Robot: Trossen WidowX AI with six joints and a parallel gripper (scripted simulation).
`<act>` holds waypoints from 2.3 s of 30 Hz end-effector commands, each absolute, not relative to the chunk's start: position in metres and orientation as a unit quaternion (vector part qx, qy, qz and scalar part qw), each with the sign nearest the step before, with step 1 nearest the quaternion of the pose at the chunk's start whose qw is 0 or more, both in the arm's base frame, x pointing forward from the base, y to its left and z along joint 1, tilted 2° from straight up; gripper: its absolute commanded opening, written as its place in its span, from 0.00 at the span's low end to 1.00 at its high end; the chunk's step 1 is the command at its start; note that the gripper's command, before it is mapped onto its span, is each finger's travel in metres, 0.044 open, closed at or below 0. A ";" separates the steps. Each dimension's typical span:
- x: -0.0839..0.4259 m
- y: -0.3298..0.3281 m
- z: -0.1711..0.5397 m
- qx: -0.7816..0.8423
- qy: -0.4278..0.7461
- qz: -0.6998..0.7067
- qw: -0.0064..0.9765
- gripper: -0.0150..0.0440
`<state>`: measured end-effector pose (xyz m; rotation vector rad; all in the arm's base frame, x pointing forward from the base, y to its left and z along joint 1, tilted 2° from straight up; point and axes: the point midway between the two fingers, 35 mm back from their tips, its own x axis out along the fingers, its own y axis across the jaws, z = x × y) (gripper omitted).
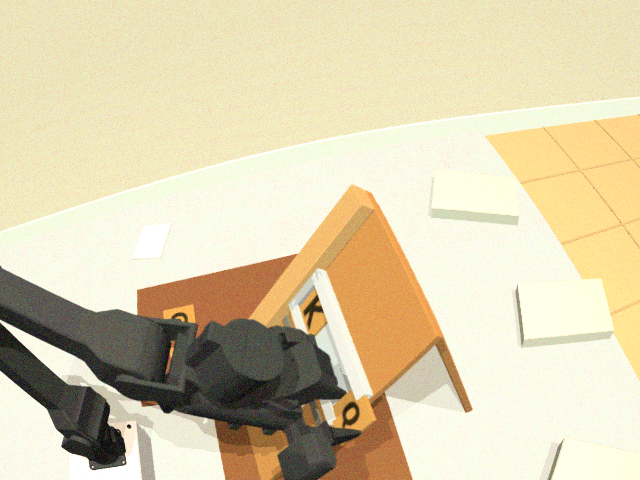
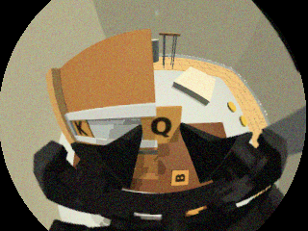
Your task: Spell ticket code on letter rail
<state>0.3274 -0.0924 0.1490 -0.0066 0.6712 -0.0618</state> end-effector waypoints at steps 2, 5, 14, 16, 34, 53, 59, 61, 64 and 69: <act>0.327 -0.089 0.148 -0.002 0.329 -0.031 0.944 0.25; 0.327 -0.087 0.148 -0.002 0.329 -0.031 0.944 0.25; 0.327 -0.083 0.148 -0.002 0.329 -0.031 0.944 0.25; 0.327 -0.082 0.148 -0.002 0.329 -0.031 0.944 0.25; 0.327 -0.073 0.148 -0.001 0.329 -0.031 0.944 0.25; 0.328 -0.067 0.148 -0.001 0.329 -0.031 0.944 0.25; 0.329 -0.063 0.148 -0.001 0.329 -0.031 0.944 0.25; 0.329 -0.062 0.148 -0.001 0.329 -0.030 0.944 0.25; 0.329 -0.061 0.148 -0.001 0.329 -0.030 0.944 0.25; 0.329 -0.058 0.148 -0.001 0.329 -0.030 0.944 0.25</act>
